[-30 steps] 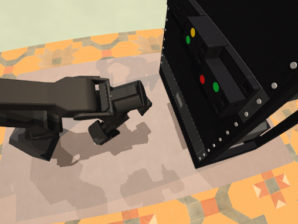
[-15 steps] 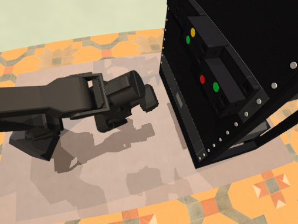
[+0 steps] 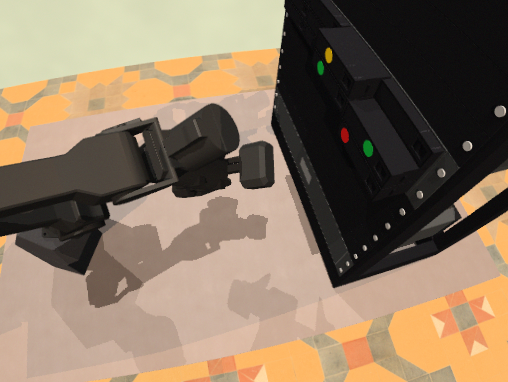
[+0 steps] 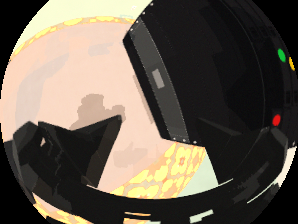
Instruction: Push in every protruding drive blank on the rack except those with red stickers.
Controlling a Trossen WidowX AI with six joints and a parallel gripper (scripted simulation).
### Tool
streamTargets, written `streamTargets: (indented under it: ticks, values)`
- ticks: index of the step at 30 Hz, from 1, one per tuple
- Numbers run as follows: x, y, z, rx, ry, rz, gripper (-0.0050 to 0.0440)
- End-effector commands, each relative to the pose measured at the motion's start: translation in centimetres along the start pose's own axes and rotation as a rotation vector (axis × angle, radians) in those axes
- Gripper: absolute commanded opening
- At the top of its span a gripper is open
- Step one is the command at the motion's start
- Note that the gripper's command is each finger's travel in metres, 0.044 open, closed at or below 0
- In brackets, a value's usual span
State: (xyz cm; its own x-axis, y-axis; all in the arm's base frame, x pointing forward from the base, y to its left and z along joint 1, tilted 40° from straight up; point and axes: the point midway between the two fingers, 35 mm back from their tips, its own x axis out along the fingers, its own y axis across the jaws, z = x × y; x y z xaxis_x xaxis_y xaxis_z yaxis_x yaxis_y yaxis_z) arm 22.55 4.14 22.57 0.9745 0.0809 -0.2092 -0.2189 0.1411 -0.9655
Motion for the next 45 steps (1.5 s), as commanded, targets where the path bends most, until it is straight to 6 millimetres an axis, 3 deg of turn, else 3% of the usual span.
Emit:
streamTargets:
  ticks: [1,25,28,43,45]
  values:
    - [-0.6,-1.5,0.8,0.132,-0.029,-0.08,0.044]
    - [-4.0,-6.1,3.9,0.889,-0.324,-0.274,0.044]
    - [-4.1,-6.2,3.9,0.924,-0.34,-0.278,0.044]
    - [-6.9,-8.5,4.6,1.431,-0.587,-0.282,0.044]
    - [-6.9,-8.5,4.6,1.431,-0.587,-0.282,0.044]
